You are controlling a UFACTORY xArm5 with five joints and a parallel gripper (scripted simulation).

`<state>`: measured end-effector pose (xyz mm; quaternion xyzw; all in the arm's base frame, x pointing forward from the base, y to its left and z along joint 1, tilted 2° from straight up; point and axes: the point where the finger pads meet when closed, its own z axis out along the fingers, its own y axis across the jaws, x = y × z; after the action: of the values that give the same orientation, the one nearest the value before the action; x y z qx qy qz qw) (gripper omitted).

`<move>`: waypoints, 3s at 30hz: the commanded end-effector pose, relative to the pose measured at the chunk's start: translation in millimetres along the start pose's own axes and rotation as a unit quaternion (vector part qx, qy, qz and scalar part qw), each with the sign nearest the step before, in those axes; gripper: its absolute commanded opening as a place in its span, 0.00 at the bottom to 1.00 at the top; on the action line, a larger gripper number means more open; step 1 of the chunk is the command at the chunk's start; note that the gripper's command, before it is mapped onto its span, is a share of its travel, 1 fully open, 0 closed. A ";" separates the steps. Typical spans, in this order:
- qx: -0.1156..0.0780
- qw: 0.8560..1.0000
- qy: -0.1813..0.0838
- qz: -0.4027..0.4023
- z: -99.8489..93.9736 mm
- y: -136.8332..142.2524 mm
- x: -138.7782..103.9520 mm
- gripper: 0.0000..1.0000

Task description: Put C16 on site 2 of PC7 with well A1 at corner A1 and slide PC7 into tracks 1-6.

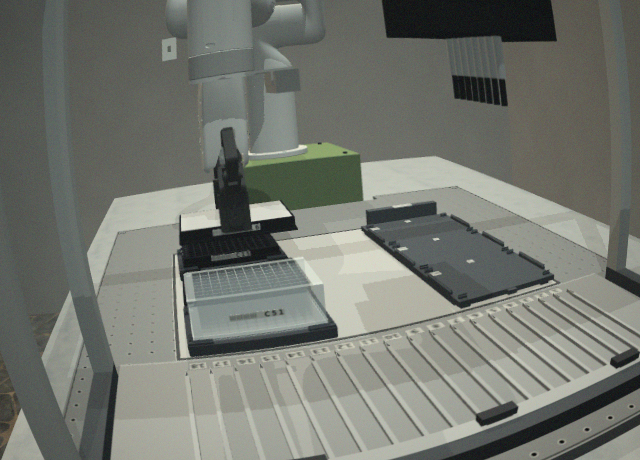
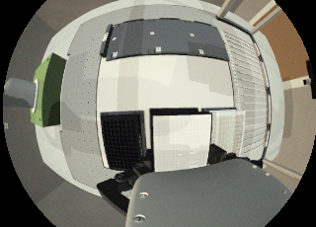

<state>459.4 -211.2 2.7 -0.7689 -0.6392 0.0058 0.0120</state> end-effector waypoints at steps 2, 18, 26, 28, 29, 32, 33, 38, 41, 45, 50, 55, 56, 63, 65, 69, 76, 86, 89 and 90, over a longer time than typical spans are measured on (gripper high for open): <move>-0.002 1.000 0.000 0.000 -7.7 1.4 -0.3 0.00; -0.002 1.000 0.000 0.000 -32.8 1.4 -0.3 0.00; -0.002 1.000 -0.001 0.000 -42.8 1.4 -0.3 0.00; -0.002 1.000 -0.001 0.000 -46.1 1.3 -0.2 0.00; -0.002 1.000 -0.001 0.000 -47.8 1.3 -0.2 0.00; -0.002 1.000 -0.001 0.000 -50.6 1.3 -0.2 0.00; -0.002 1.000 -0.001 0.000 -50.6 1.3 -0.2 0.00; -0.002 1.000 -0.001 0.000 -50.6 1.3 -0.2 0.00; -0.002 1.000 -0.001 0.000 -50.6 1.3 -0.2 0.00; -0.002 1.000 -0.001 -0.012 -50.5 1.6 19.8 0.00; -0.002 1.000 -0.001 -0.012 -50.3 2.0 44.8 0.00; -0.002 1.000 -0.002 -0.012 -50.2 2.2 59.8 0.00; -0.002 1.000 -0.002 -0.012 -50.2 2.3 64.8 0.00; -0.002 1.000 -0.003 -0.012 -50.0 2.9 99.7 0.00; -0.002 1.000 -0.003 -0.012 -49.9 3.0 109.7 0.00; -0.002 1.000 -0.003 -0.012 -49.8 3.3 129.7 0.00; -0.002 1.000 -0.004 -0.012 -49.7 3.7 154.7 0.00; -0.002 1.000 -0.005 -0.012 -49.4 4.5 204.8 0.00; -0.003 1.000 -0.005 -0.012 -49.4 4.6 209.8 0.00; -0.003 1.000 -0.005 -0.012 -49.4 4.7 214.8 0.00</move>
<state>500.7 -11.4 51.7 -0.7609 -0.6487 0.0094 0.0083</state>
